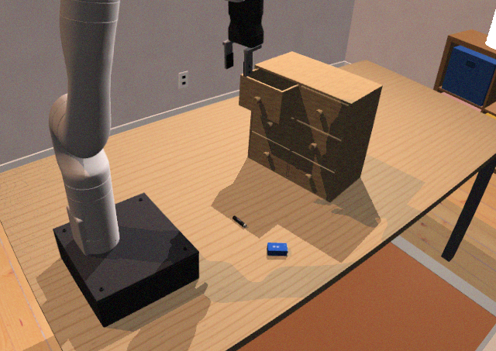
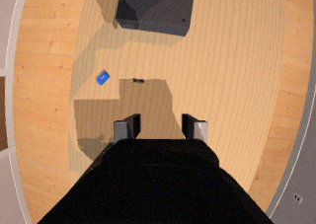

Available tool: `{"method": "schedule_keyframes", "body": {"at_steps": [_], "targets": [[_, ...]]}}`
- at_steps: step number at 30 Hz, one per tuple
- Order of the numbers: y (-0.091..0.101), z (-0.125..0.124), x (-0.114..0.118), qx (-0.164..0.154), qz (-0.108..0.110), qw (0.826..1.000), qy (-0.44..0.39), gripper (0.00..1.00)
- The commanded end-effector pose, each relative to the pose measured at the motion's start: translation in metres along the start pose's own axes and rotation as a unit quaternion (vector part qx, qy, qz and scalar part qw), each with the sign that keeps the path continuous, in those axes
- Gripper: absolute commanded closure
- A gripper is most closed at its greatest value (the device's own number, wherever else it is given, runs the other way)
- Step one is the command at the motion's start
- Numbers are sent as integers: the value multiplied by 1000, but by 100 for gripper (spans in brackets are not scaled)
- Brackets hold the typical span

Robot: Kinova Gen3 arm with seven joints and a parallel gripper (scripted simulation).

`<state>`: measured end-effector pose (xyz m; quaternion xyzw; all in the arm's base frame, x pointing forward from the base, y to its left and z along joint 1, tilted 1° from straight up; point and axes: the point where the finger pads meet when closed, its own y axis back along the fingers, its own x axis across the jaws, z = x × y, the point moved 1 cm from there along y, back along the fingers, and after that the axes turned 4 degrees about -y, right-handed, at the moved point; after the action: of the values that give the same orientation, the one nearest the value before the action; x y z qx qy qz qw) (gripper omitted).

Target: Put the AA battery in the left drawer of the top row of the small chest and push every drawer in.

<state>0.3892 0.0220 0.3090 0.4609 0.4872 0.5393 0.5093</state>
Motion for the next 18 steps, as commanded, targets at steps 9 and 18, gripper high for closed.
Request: {"method": "schedule_keyframes", "body": {"at_steps": [9,18], "targets": [[0,2,0,31,-4,1000,0,0],[1,3,0,46,-5,999,0,0]]}}
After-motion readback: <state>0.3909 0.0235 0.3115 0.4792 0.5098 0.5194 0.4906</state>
